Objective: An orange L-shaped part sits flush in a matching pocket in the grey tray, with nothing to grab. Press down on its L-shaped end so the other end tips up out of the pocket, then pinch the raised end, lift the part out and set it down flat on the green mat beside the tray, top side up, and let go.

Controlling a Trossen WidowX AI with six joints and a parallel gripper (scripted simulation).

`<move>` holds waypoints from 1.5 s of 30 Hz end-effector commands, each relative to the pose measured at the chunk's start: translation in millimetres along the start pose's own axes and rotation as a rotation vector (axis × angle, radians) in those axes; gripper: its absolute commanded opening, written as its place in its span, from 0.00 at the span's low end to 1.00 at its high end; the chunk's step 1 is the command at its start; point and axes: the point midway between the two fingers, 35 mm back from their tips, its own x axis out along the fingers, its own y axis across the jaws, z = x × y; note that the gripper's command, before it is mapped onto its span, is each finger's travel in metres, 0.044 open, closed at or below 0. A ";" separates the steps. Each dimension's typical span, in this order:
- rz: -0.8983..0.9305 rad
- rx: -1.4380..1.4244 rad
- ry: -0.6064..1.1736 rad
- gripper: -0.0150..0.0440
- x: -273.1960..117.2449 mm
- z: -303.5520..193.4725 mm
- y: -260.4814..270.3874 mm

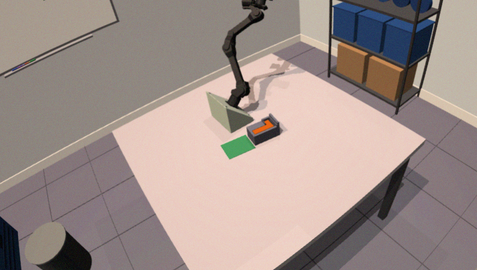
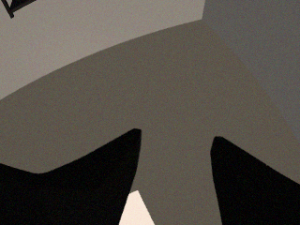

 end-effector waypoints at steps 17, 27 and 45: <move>1.010 0.246 0.104 0.56 -161.2 8.9 317.3; 1.576 0.417 0.421 0.56 -335.8 -24.5 407.6; 2.197 0.779 2.090 0.56 -670.5 -51.2 308.0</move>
